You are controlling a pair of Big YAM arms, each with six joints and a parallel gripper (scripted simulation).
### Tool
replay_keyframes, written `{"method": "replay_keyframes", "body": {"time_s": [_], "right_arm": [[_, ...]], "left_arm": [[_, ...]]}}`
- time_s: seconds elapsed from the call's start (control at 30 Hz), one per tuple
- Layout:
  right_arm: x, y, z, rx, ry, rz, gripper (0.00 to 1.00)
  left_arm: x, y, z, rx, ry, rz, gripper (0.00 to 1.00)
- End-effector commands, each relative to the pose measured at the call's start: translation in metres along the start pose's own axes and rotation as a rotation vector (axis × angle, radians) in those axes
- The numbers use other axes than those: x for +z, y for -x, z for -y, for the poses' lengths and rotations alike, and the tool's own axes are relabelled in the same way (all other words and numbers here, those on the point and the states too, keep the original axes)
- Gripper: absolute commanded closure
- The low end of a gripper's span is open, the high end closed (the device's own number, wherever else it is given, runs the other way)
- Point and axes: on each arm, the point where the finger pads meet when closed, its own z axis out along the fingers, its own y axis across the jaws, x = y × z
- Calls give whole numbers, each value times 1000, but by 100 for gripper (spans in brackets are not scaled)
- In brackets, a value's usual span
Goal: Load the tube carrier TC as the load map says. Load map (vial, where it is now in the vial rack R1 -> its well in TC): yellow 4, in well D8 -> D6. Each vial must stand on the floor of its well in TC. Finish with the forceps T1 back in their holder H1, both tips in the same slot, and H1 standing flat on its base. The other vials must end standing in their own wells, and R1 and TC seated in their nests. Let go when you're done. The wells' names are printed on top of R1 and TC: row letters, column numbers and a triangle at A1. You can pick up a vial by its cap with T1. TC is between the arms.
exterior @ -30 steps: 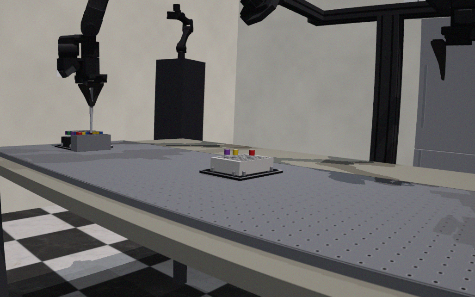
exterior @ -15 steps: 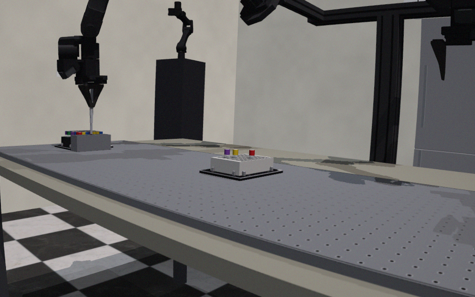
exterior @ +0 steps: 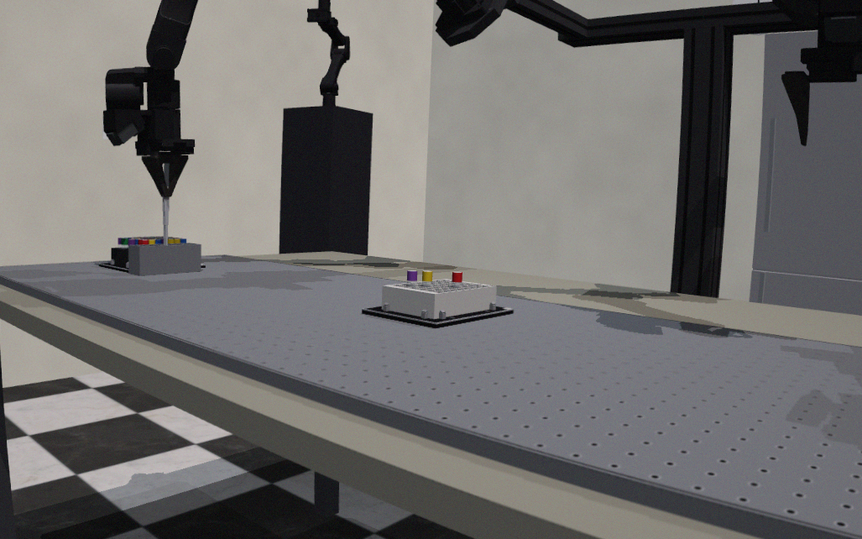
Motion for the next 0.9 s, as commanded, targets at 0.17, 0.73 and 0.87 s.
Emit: {"method": "replay_keyframes", "body": {"time_s": [0.17, 0.73, 0.87], "right_arm": [[6, 12, 0, 1, -4, 21, 93], [10, 13, 0, 1, -4, 21, 93], [9, 15, 0, 0, -6, 25, 93]], "left_arm": [[-7, 15, -6, 12, 15, 49, 0], [-7, 15, -6, 12, 15, 49, 0], [-7, 15, -6, 12, 15, 49, 0]]}}
